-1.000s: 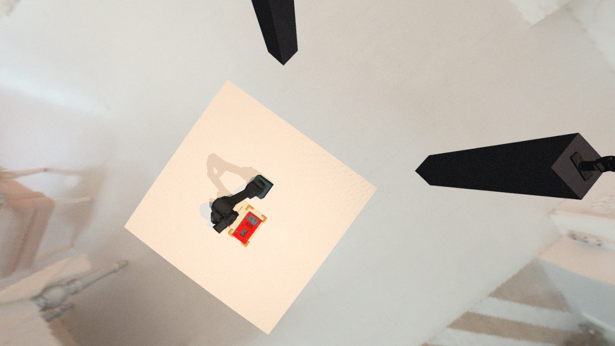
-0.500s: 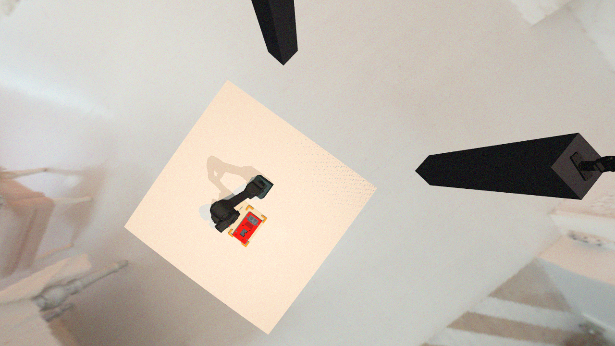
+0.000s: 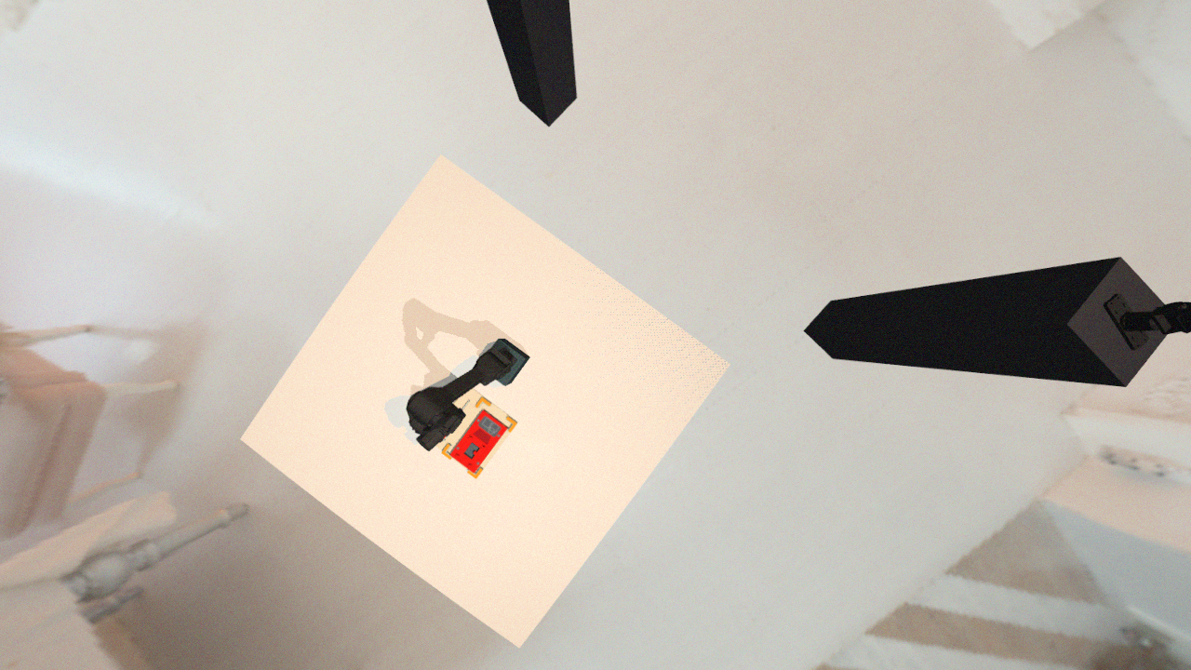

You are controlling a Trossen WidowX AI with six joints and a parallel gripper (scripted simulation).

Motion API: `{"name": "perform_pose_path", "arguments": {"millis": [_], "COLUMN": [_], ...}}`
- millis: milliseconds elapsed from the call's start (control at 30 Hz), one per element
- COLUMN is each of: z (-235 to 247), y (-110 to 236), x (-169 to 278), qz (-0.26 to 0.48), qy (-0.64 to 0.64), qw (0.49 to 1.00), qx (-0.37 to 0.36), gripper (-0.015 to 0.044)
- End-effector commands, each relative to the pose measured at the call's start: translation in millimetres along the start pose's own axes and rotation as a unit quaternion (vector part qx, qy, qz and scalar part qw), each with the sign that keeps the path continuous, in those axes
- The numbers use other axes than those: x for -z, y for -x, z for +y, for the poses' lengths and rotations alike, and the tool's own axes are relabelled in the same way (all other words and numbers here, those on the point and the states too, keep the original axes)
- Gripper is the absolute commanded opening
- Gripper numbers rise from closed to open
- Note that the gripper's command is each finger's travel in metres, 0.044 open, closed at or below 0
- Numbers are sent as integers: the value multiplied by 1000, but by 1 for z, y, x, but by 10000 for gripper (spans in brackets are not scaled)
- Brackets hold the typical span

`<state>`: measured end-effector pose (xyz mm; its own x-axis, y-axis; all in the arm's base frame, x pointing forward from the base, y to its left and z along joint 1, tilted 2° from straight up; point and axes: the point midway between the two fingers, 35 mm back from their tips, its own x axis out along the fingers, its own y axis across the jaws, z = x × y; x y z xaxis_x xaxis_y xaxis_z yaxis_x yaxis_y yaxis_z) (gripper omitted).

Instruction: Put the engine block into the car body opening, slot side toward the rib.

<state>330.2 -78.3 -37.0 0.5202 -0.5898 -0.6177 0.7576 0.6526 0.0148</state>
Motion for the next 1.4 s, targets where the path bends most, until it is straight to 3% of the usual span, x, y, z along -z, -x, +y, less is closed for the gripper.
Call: {"name": "perform_pose_path", "arguments": {"millis": [0,200,767,1000,1367], "z": [0,0,4,4,4], "y": [-3,-6,0,3,45], "x": [1,5,2,1,-3], "qz": [3,3,2,2,5], "qy": [5,5,4,4,5], "qw": [1000,1000,1000,1000,1000], "qx": [14,14,1,6,14], "gripper": [0,0,440,440,440]}}
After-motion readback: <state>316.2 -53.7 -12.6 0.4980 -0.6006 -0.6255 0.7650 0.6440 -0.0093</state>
